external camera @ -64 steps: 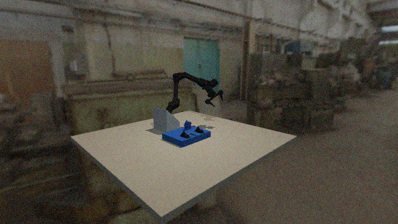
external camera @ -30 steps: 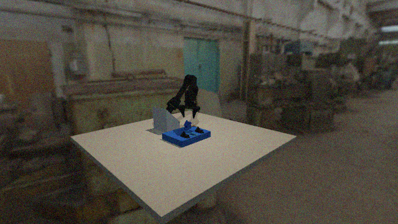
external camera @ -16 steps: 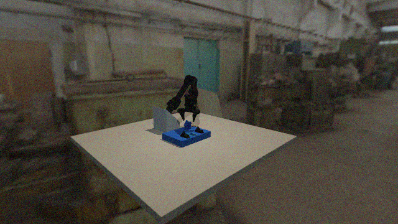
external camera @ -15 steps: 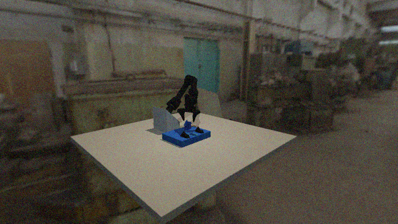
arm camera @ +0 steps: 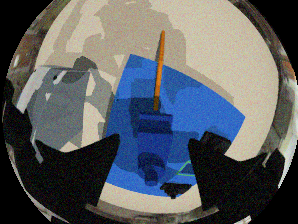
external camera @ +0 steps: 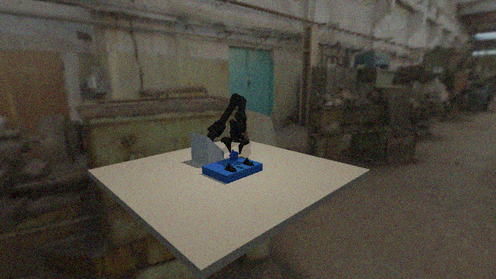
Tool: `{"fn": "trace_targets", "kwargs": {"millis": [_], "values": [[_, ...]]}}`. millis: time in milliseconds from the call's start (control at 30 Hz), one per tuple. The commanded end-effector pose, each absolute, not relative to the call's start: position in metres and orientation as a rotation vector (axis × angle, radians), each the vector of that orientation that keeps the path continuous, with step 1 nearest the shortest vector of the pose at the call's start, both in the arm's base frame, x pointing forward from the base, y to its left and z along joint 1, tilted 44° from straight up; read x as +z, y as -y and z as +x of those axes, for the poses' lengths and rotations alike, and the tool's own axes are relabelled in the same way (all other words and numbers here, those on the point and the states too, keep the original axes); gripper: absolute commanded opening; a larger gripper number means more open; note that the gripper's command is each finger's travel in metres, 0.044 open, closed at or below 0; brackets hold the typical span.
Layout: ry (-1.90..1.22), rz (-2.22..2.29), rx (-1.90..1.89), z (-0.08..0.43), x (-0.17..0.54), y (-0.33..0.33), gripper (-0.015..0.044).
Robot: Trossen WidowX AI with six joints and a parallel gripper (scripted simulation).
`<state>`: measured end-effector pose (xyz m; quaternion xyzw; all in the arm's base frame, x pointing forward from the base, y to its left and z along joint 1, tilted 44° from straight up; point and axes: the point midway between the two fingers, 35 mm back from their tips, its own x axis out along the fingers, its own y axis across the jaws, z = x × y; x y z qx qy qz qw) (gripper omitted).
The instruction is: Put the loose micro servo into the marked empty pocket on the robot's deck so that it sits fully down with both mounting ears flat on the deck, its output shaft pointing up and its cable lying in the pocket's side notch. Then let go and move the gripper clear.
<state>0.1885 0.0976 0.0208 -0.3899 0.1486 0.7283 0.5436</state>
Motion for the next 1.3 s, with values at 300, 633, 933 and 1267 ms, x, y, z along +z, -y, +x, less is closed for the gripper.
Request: {"fn": "trace_targets", "kwargs": {"millis": [300,633,933,1267], "values": [[-0.354,-0.916,1.727,0.188,0.02,-0.098,0.0098],[-0.356,-0.917,1.727,0.185,0.039,-0.08,0.0],[-0.356,-0.916,1.728,0.177,0.044,-0.078,0.0],[-0.355,-0.917,1.727,0.193,0.042,-0.078,0.0]]}}
